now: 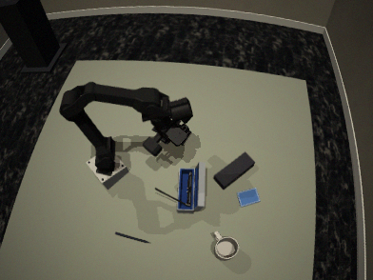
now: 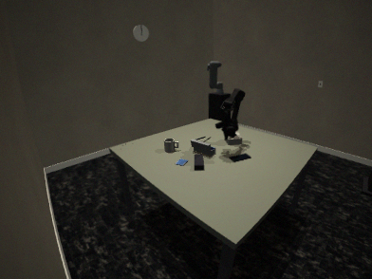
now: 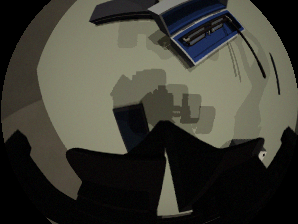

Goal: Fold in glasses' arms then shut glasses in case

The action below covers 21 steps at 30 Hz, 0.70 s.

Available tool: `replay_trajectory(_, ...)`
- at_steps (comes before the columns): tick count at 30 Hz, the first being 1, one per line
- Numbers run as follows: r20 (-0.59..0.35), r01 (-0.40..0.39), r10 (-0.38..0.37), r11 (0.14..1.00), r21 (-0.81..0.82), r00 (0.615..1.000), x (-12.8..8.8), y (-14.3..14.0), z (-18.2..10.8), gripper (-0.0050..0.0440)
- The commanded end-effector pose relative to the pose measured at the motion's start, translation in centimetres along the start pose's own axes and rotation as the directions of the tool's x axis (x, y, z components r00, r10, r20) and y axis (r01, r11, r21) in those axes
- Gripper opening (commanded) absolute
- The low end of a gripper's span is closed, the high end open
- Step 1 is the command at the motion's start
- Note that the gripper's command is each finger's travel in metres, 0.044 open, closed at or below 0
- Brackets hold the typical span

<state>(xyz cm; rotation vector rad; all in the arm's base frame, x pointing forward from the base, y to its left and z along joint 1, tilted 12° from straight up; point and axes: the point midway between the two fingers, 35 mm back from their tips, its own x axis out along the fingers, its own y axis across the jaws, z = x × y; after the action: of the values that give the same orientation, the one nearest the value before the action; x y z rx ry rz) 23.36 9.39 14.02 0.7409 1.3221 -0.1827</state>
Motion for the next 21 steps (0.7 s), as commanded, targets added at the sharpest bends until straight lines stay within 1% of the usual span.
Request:
replay_trajectory(1,-0.003,0.035,-0.034,0.992,0.123,0.999,0.2,-0.5,0.8,0.0)
replay_trajectory(4,-0.007,0.06,-0.06,0.973,0.222,0.998,0.4,-1.0,1.4,0.0)
replay_trajectory(6,-0.007,0.06,-0.06,0.973,0.222,0.998,0.4,-1.0,1.4,0.0)
replay_trajectory(10,-0.014,0.092,-0.093,0.932,0.351,0.996,0.7,-1.8,2.1,0.0)
replay_trajectory(15,-0.026,0.128,-0.133,0.855,0.502,0.991,0.9,-2.7,3.0,0.0)
replay_trajectory(21,-0.045,0.163,-0.179,0.73,0.664,0.983,1.2,-3.8,3.9,0.0)
